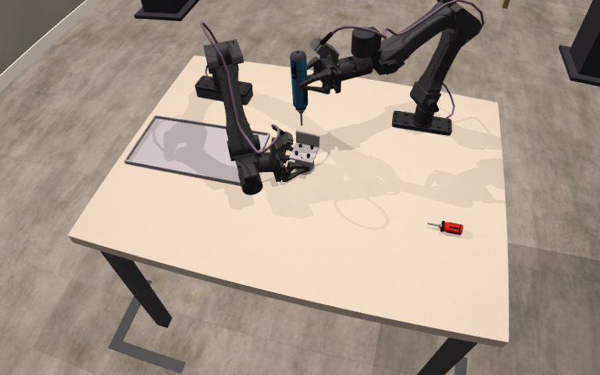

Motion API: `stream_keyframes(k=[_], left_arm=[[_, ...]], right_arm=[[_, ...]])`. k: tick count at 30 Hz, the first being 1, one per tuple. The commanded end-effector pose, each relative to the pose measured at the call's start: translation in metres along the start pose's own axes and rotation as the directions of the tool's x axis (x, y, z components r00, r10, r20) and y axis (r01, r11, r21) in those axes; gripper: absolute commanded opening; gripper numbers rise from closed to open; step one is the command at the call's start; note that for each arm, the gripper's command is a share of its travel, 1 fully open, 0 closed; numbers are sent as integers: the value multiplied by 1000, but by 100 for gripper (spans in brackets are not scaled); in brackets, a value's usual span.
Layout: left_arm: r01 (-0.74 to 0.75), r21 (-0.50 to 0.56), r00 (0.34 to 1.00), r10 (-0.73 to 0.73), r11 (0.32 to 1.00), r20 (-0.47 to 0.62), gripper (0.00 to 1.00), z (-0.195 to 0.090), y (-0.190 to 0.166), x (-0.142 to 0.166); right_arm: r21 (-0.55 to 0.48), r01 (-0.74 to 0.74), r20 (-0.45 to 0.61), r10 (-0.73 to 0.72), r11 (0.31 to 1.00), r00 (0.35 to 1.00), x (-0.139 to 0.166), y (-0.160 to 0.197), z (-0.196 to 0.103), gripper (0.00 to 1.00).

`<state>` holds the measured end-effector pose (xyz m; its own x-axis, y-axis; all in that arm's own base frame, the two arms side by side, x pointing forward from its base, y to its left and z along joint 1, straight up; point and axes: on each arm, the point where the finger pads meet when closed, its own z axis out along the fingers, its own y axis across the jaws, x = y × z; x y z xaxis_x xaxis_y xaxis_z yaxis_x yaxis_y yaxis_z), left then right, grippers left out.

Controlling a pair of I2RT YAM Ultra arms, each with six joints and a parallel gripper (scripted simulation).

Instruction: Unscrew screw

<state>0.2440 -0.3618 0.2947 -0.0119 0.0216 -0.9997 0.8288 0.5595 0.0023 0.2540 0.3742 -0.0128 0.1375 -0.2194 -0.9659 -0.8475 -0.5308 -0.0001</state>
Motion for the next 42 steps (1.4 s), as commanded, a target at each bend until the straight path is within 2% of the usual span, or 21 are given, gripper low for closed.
stream_keyframes(k=[1, 42], left_arm=[[11, -4, 985, -11, 1000, 173, 42, 3, 4, -62], [13, 0, 979, -13, 1000, 204, 42, -5, 2, -77]], right_arm=[[-8, 26, 31, -26, 1000, 999, -12, -5, 2, 59], [-8, 26, 31, -26, 1000, 999, -12, -5, 2, 59]])
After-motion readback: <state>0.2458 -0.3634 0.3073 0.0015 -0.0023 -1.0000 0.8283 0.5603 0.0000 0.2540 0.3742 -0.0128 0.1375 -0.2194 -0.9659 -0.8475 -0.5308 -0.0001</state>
